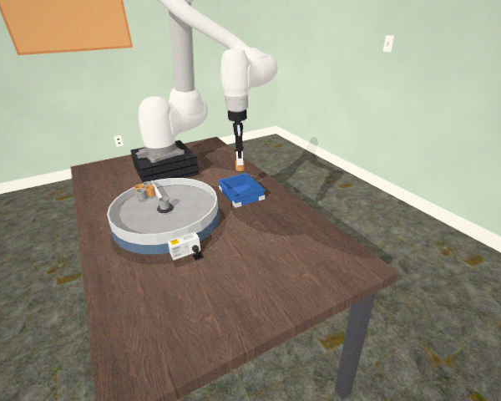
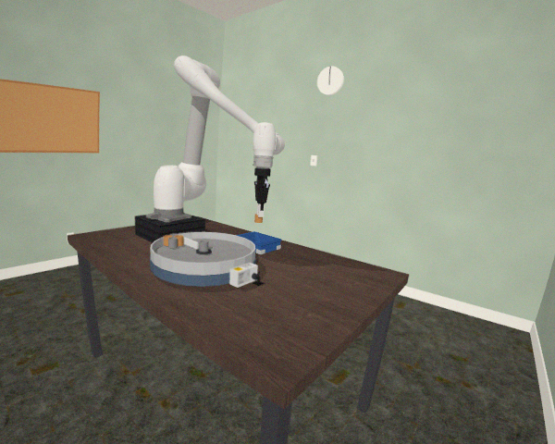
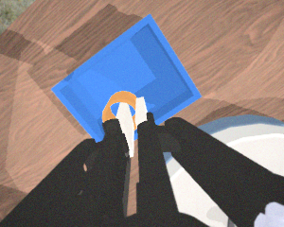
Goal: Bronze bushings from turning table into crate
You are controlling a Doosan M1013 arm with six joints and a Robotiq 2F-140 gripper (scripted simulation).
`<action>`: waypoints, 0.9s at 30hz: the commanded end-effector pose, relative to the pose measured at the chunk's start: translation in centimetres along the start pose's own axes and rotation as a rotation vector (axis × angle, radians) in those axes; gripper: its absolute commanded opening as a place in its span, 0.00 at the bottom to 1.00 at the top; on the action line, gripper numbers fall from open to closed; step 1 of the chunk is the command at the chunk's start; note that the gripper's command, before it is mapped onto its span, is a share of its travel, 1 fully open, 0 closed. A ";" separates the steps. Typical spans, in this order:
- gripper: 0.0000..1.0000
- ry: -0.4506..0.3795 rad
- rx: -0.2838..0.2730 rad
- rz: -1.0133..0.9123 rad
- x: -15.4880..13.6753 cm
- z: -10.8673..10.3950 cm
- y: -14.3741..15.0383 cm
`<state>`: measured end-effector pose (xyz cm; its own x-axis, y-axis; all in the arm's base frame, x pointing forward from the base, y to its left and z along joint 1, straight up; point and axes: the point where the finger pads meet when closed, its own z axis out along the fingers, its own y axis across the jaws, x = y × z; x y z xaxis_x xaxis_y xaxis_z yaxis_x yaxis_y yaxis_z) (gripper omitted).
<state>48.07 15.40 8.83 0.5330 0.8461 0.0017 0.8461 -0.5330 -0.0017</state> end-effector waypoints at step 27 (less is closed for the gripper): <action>0.00 0.000 0.000 0.000 0.0 7.4 0.0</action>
<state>48.06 15.41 1.41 0.5330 0.8461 0.0017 0.8461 -0.5330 -0.0017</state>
